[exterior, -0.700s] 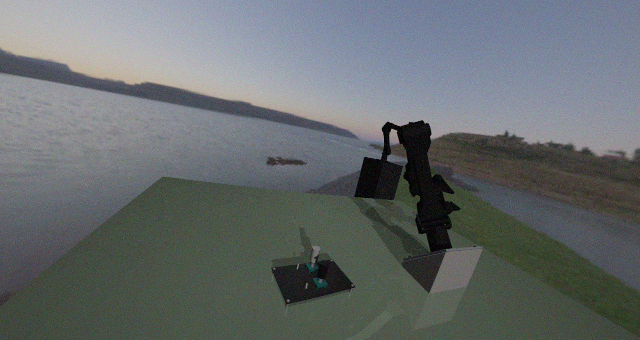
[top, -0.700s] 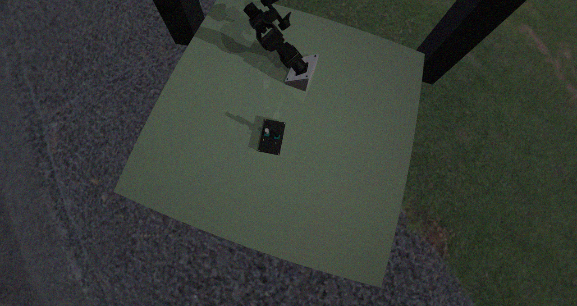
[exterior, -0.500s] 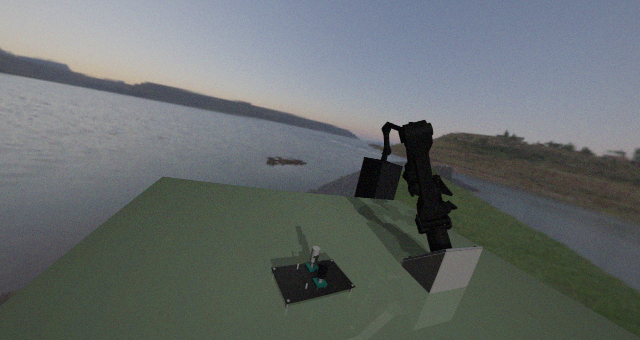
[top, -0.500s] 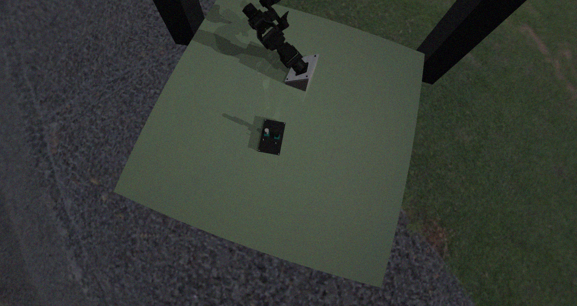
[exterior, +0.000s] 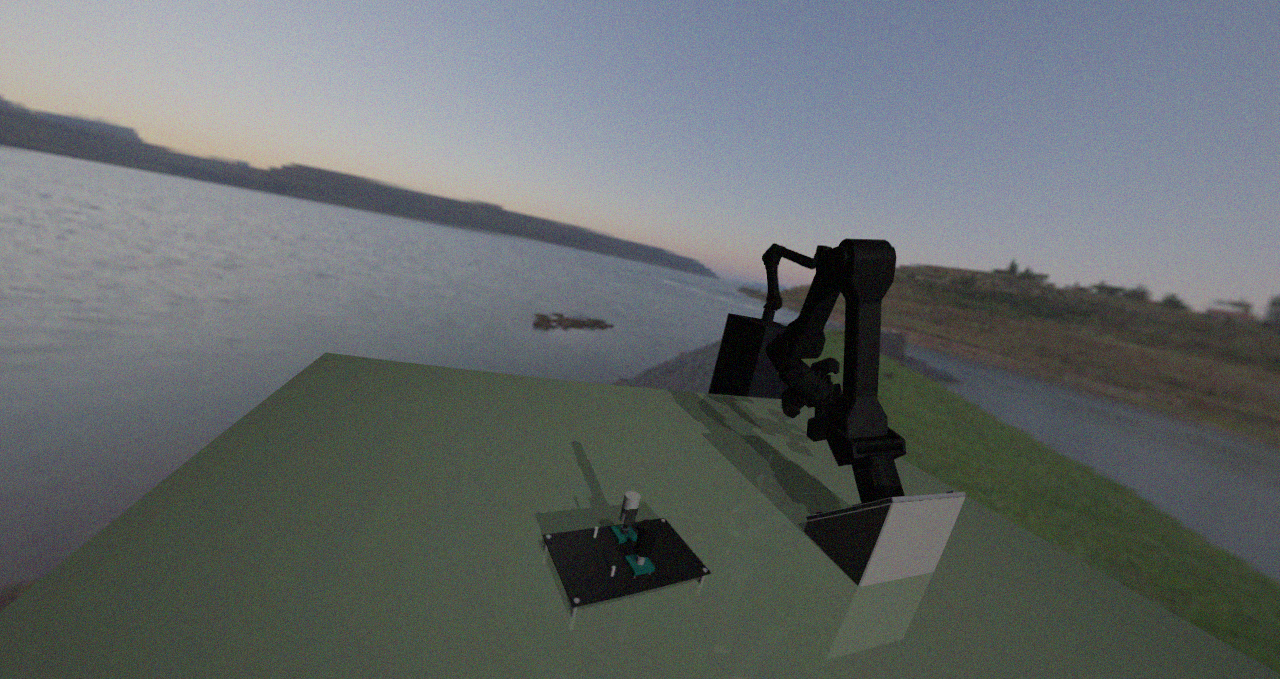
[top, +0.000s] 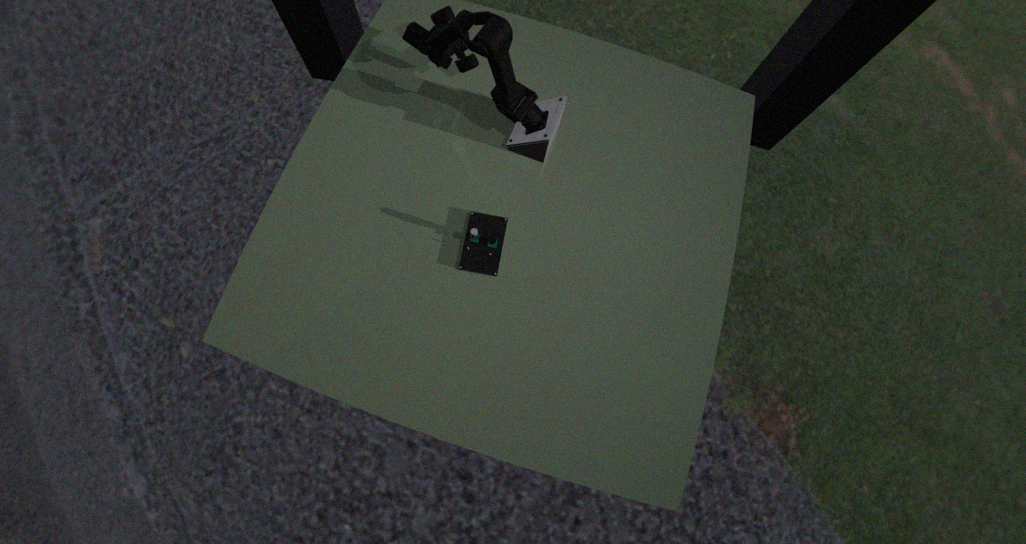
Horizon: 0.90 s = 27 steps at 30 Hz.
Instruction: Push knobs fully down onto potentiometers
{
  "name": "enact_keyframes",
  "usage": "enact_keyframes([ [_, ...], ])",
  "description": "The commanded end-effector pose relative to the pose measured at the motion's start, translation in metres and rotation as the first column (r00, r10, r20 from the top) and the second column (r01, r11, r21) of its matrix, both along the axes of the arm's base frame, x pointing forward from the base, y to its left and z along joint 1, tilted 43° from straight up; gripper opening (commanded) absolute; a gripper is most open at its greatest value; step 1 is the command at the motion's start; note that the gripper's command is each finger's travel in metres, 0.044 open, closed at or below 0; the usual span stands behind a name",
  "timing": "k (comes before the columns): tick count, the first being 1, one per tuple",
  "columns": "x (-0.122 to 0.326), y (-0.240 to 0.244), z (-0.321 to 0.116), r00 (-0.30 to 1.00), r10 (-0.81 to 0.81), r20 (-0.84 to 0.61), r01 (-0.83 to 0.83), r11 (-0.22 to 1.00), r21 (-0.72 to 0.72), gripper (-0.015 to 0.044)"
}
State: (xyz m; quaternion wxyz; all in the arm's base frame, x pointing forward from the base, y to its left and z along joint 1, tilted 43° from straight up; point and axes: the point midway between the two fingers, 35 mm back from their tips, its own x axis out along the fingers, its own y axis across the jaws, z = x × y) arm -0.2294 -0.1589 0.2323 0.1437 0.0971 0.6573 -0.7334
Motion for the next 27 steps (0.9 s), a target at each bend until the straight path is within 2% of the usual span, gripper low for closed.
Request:
enact_keyframes([
  [1,0.016,-0.033,0.001,0.996,0.083,0.033,-0.08,0.994,-0.077,0.0],
  [13,0.088,-0.111,0.007,0.942,0.314,0.121,-0.269,0.919,-0.29,0.0],
  [20,0.157,-0.151,0.009,0.864,0.466,0.193,-0.354,0.834,-0.424,0.0],
  [27,0.248,-0.174,0.009,0.74,0.611,0.281,-0.399,0.735,-0.548,0.0],
])
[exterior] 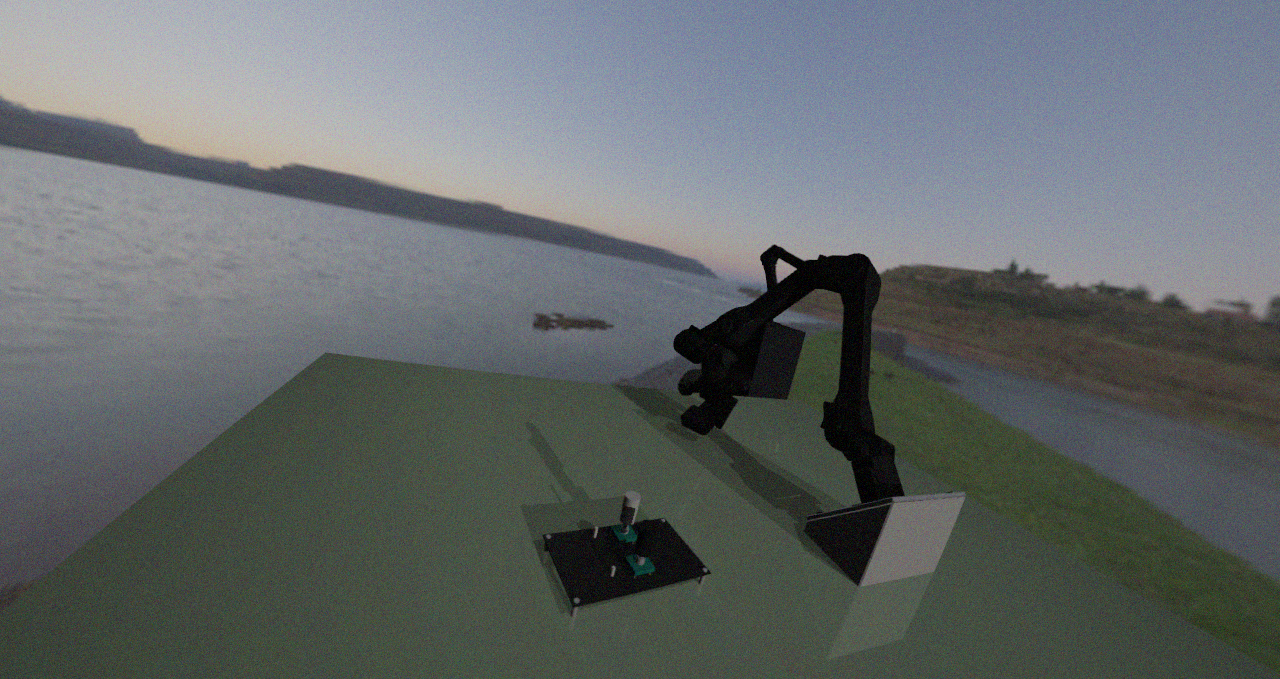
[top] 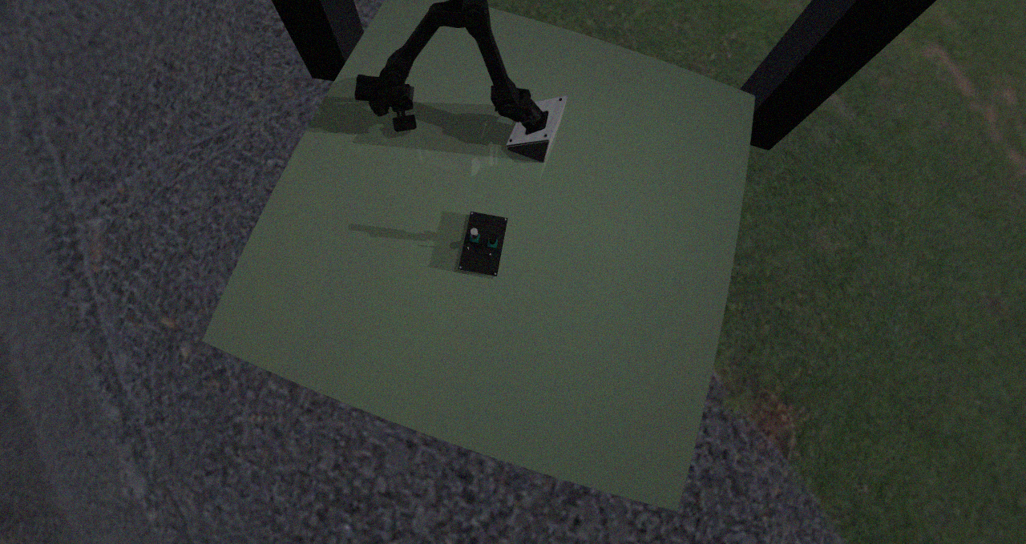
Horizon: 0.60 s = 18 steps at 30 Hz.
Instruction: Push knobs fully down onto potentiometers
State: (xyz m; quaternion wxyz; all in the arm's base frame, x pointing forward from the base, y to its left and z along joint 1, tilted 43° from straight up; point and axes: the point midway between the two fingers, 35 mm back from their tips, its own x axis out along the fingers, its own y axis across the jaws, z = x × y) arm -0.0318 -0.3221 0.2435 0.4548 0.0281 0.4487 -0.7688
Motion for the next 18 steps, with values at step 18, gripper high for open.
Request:
enact_keyframes([
  [18,0.273,0.051,-0.07,0.847,0.235,0.477,-0.259,0.966,-0.014,0.0],
])
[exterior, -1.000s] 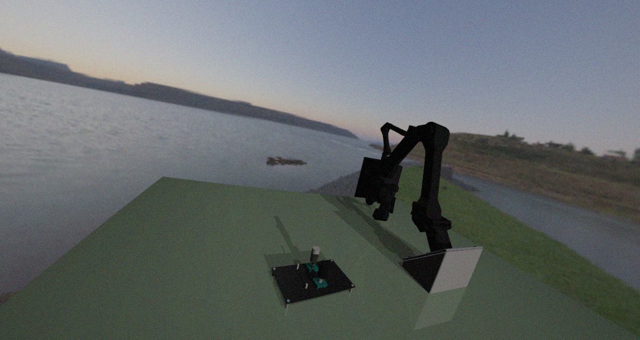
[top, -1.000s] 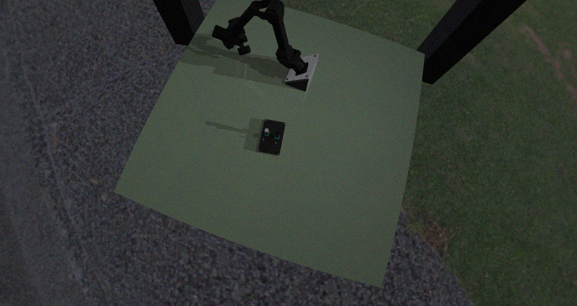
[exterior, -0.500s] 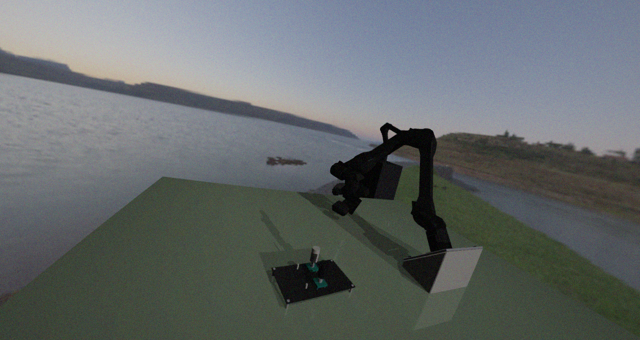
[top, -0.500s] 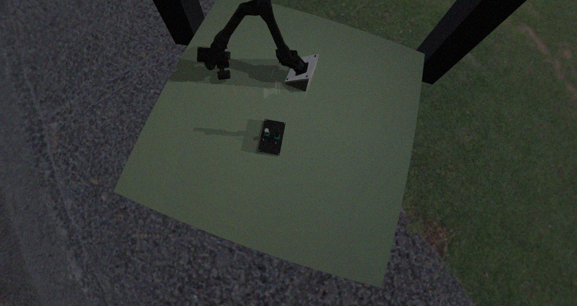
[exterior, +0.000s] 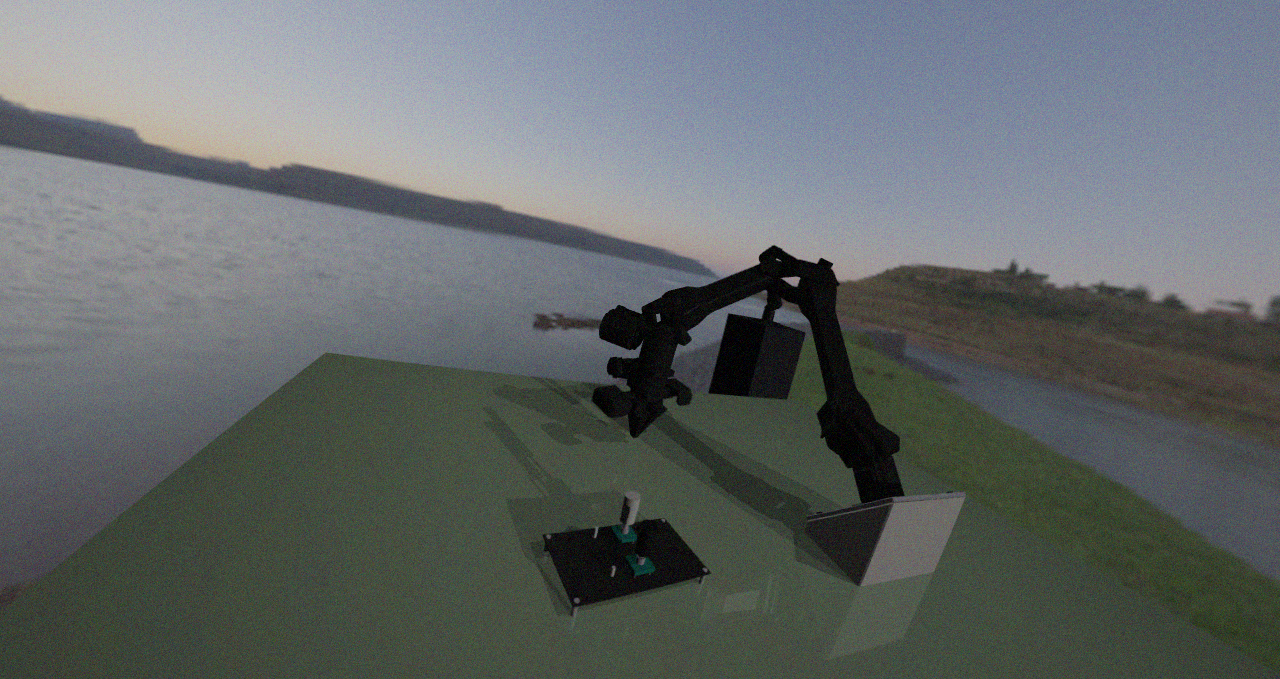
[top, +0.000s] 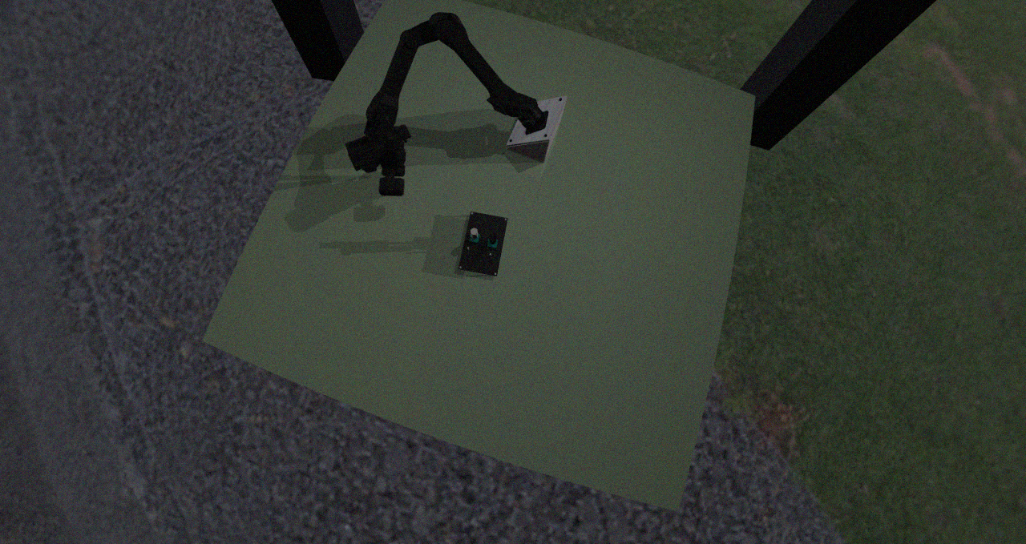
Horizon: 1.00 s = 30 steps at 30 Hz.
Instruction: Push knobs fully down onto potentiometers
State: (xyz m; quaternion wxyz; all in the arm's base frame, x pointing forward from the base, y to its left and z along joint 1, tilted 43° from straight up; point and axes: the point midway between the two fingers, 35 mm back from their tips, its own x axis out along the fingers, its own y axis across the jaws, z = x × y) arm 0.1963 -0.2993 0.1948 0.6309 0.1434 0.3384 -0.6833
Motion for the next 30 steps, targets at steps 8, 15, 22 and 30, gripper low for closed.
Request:
enact_keyframes([
  [8,0.11,0.099,-0.061,0.994,0.035,0.102,-0.048,0.99,0.129,0.0],
  [15,0.147,0.181,-0.102,0.989,-0.029,0.142,0.002,0.982,0.191,0.0],
  [22,0.158,0.246,-0.128,0.967,-0.156,0.202,0.123,0.979,0.165,0.0],
  [30,0.158,0.279,-0.141,0.947,-0.211,0.242,0.182,0.974,0.135,0.0],
])
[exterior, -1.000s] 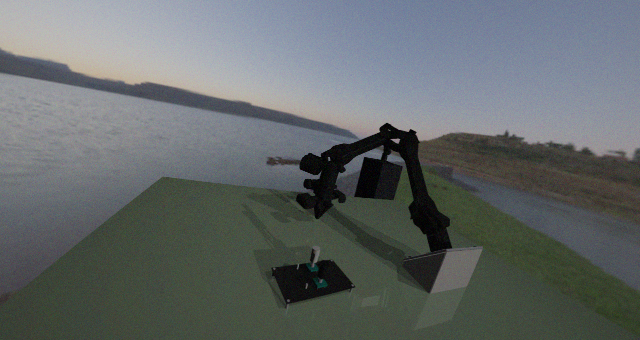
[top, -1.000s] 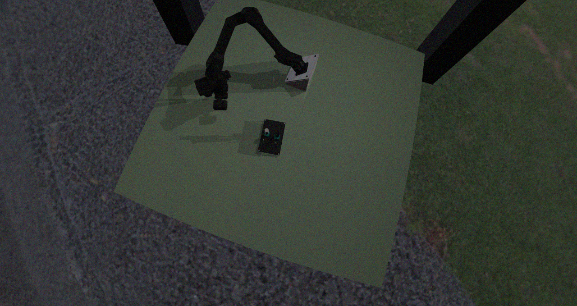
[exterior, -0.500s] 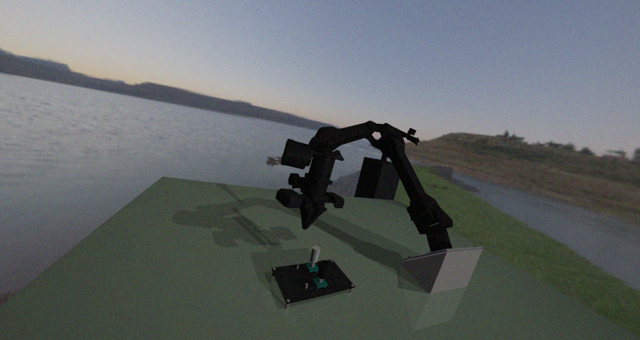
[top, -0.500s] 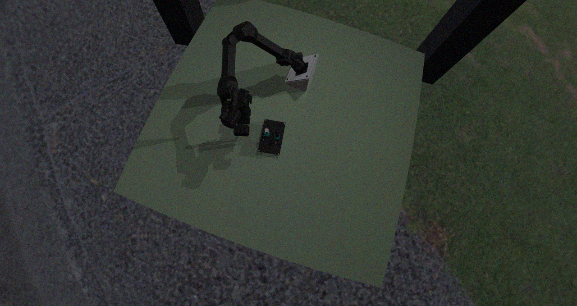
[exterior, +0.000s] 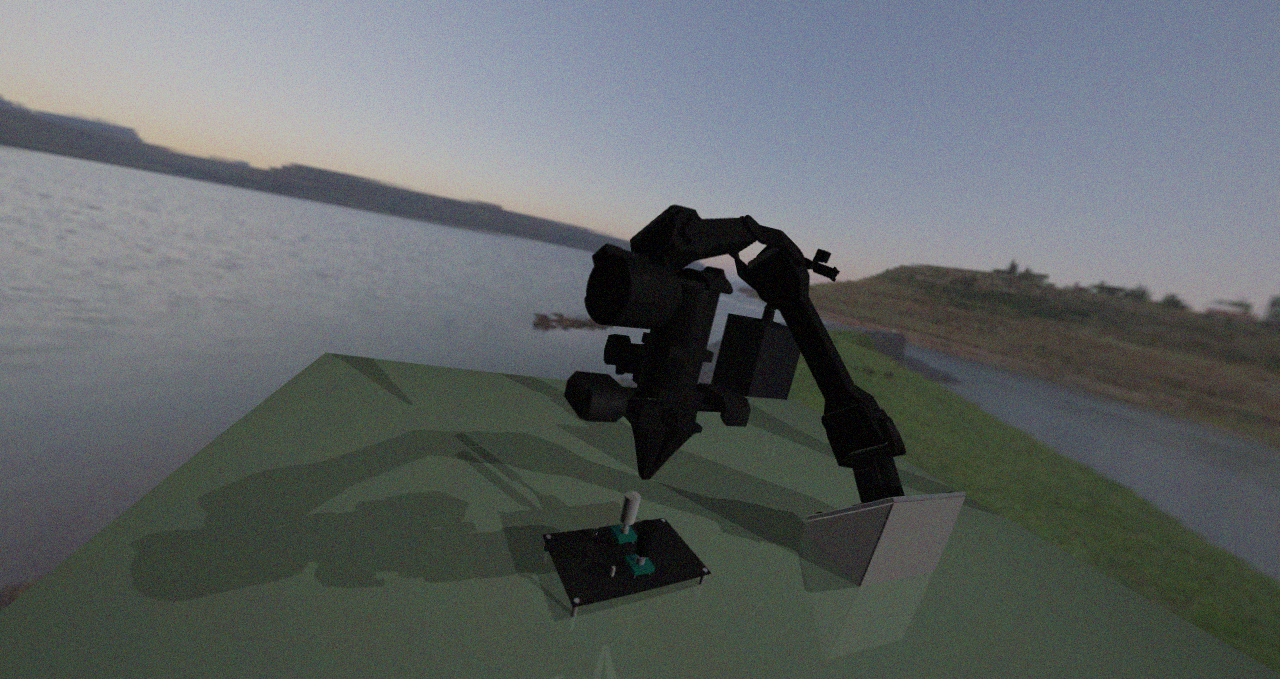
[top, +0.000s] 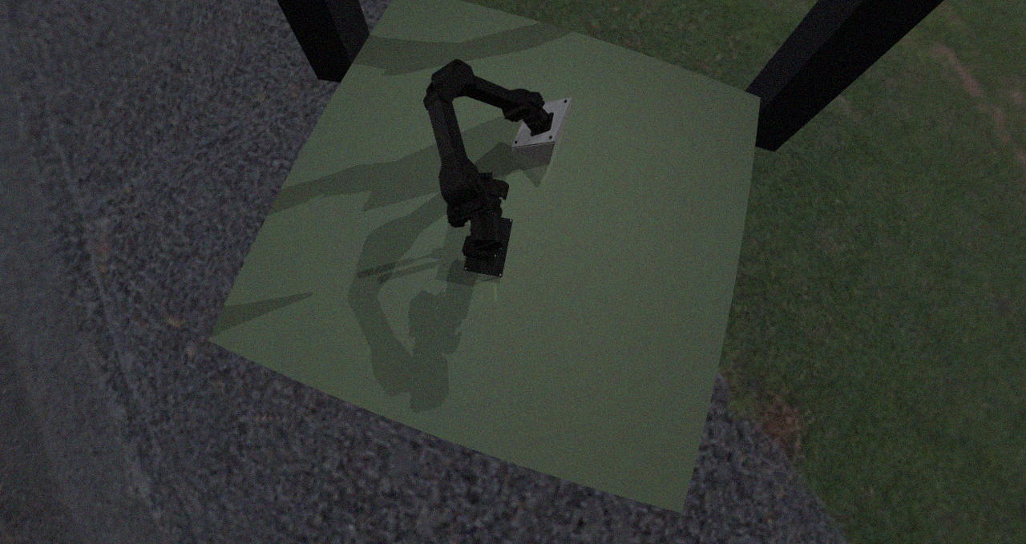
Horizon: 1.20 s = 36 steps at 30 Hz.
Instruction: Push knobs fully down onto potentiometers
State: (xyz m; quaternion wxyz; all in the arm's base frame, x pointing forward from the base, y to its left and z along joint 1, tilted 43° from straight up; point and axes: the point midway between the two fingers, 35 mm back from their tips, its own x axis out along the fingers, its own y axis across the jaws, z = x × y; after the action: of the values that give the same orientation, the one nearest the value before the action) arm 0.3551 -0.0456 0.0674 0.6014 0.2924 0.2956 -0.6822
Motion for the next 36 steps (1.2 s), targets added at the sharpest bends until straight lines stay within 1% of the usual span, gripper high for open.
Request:
enact_keyframes([
  [1,0.0,0.025,-0.013,0.999,-0.051,0.014,0.052,0.998,-0.022,0.0],
  [6,0.0,0.025,-0.013,0.999,-0.051,0.014,0.052,0.998,-0.022,0.0],
  [10,-0.003,0.012,-0.028,0.999,-0.051,0.015,0.052,0.998,-0.023,0.0],
  [22,-0.003,0.011,-0.029,0.999,-0.051,0.015,0.052,0.998,-0.023,0.0],
  [36,-0.006,-0.002,-0.044,0.999,-0.051,0.015,0.052,0.998,-0.024,0.0],
])
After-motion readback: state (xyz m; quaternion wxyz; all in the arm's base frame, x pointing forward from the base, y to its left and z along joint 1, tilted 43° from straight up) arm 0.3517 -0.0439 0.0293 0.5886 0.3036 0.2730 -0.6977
